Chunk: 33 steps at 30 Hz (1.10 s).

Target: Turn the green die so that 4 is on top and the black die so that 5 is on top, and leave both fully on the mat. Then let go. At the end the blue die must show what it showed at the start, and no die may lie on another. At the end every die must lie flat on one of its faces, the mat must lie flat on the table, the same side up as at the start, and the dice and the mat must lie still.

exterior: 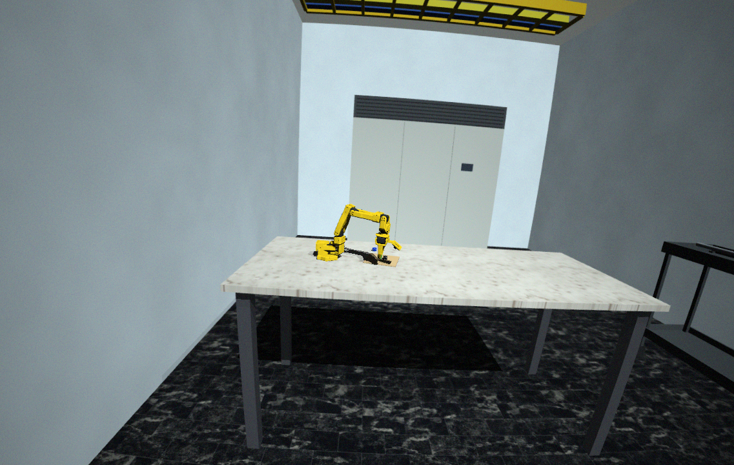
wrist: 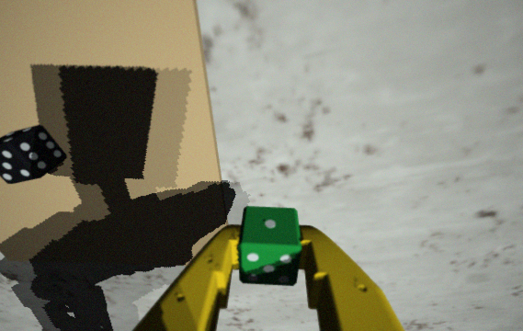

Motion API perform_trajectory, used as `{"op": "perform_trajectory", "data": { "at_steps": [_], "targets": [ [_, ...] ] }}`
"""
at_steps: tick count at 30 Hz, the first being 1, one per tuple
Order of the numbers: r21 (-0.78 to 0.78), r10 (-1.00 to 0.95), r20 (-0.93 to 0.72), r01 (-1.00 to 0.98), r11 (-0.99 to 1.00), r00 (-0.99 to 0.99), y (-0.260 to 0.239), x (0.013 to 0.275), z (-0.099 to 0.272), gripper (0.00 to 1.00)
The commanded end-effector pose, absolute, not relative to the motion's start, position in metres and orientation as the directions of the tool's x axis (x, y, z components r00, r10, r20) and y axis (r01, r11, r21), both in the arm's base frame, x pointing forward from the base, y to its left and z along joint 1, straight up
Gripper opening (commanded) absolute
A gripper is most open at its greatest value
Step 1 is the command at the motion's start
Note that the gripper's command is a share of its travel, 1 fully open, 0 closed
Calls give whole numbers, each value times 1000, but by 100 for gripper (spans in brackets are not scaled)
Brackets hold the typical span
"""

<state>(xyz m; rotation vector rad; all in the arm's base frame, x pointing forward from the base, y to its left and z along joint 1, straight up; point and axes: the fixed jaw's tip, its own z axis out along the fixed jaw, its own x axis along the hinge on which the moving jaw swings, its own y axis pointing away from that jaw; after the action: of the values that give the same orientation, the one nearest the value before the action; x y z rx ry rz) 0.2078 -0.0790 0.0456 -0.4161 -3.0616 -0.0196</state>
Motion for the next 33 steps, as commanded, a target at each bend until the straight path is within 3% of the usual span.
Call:
{"op": "perform_trajectory", "data": {
  "at_steps": [1, 19, 33],
  "targets": [
    [-5, 234, -31, 234, 972, -972, -83, 215, 62, 0],
    [-17, -152, -27, -151, 988, -988, -83, 212, 62, 0],
    [-28, -616, -15, -616, 788, -787, -85, 208, 62, 0]
  ]
}}
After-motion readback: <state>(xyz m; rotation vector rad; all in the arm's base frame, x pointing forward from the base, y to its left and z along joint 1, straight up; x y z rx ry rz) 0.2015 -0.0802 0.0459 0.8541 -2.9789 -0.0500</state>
